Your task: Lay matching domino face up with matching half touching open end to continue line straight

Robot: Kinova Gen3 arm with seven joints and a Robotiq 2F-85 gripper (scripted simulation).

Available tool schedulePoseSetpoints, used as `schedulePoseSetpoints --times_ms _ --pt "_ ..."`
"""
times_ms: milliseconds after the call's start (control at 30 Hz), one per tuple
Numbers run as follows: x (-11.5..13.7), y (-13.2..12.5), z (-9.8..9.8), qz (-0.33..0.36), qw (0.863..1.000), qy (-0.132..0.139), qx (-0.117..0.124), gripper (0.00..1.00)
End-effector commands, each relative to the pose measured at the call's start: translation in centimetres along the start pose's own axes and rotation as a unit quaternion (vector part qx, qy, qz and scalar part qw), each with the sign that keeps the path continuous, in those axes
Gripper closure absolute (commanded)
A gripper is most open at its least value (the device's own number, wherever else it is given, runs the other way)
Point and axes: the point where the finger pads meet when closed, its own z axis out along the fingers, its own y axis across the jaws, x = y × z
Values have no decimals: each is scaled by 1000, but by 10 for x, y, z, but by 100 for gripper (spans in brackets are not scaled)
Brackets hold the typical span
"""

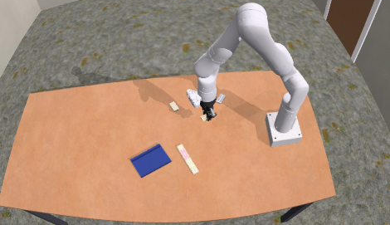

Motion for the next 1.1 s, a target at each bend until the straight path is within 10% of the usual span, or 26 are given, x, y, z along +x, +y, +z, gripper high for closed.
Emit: schedulePoseSetpoints --times_ms 0,1067 --pt "1 0 -14 0 1000 -1 0 69" --pt "19 6 -21 117 993 -7 2 69"
